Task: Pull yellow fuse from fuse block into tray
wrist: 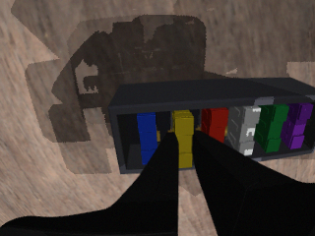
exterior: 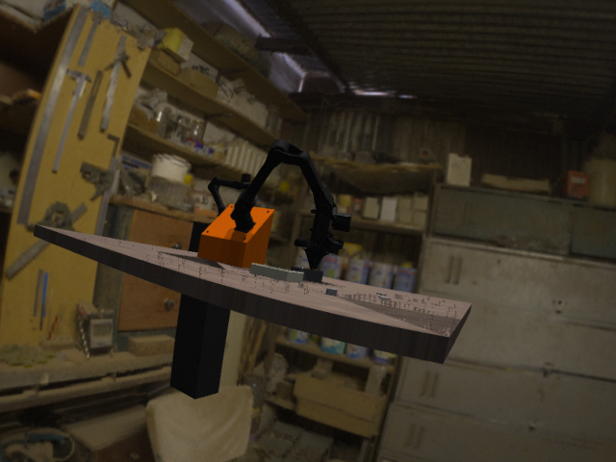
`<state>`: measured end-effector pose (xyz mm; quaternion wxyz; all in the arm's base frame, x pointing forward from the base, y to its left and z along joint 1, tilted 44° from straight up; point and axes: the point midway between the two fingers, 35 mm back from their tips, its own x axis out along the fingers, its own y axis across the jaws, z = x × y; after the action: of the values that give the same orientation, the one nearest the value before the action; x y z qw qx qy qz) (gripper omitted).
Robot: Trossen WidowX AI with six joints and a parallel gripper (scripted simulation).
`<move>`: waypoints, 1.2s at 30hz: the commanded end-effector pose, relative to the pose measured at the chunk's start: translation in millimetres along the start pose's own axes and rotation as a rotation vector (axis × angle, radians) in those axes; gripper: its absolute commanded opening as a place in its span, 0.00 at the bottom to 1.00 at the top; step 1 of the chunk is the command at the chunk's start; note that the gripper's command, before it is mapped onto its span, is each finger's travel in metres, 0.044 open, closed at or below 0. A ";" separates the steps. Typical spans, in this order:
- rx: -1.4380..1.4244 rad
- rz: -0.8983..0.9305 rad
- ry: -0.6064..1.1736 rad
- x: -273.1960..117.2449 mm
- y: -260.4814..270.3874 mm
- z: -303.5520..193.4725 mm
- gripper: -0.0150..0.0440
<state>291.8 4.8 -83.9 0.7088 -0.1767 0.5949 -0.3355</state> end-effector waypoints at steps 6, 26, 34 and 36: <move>0.005 0.004 -0.001 -5.9 0.8 1.1 0.25; 0.003 0.003 -0.002 -15.6 0.9 1.0 0.25; 0.003 0.003 -0.002 -19.6 0.9 0.9 0.25; 0.002 0.003 -0.002 -20.5 0.9 0.9 0.25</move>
<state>290.0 16.6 -71.5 0.7076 -0.1807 0.5951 -0.3355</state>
